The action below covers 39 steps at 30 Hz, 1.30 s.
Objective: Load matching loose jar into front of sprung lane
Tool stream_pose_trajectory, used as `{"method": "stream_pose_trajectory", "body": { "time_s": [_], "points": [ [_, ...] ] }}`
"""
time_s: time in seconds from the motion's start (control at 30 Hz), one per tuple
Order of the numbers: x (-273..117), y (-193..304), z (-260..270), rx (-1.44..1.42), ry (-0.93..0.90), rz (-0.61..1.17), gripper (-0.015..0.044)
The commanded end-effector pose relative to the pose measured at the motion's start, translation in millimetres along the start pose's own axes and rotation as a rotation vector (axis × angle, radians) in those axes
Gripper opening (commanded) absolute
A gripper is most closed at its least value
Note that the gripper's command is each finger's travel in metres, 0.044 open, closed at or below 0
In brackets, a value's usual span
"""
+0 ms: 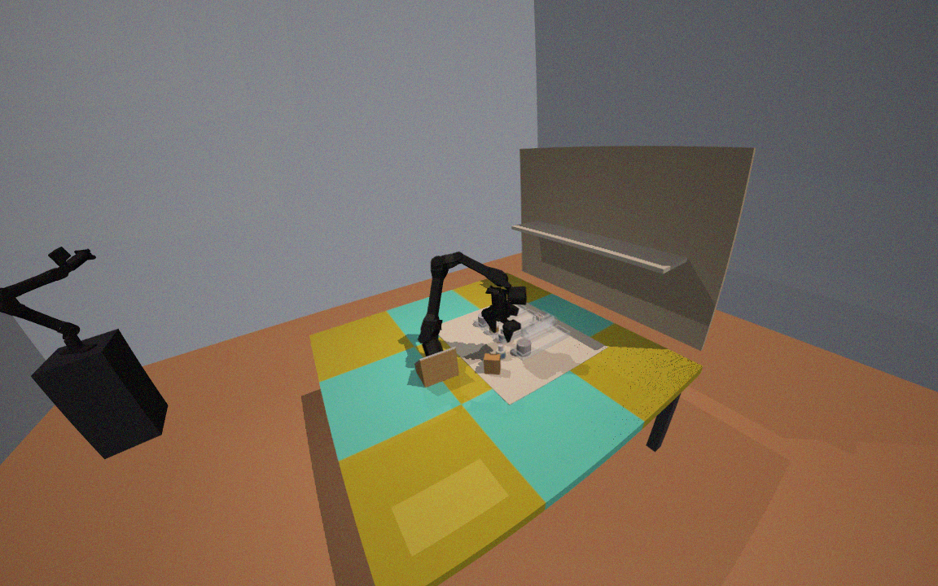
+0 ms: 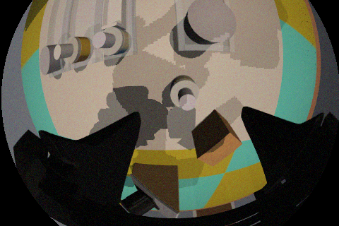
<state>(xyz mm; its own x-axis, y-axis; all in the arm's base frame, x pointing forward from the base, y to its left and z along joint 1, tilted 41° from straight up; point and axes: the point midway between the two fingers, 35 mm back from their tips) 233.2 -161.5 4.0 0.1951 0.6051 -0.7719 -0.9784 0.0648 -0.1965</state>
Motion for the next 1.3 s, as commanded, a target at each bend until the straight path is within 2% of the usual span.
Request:
{"method": "stream_pose_trajectory", "body": {
  "time_s": [0.0, 1.1, 1.27],
  "points": [
    [29.3, 3.1, 3.0, 0.006, -0.022, 0.008, 0.044],
    [76.0, 4.2, 3.5, 0.005, -0.023, 0.007, 0.044],
    [76.0, 4.2, 3.5, 0.005, -0.023, 0.007, 0.0309]
  ]
}}
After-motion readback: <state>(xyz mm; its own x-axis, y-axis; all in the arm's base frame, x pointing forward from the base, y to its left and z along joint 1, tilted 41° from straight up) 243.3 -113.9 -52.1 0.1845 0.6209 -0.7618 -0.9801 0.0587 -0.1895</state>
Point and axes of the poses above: the point midway between the two fingers, 35 mm back from their tips, its own x axis out along the fingers, its own z axis across the jaws, y = z × x, and after that the axes turned 11 degrees about -x, right-handed
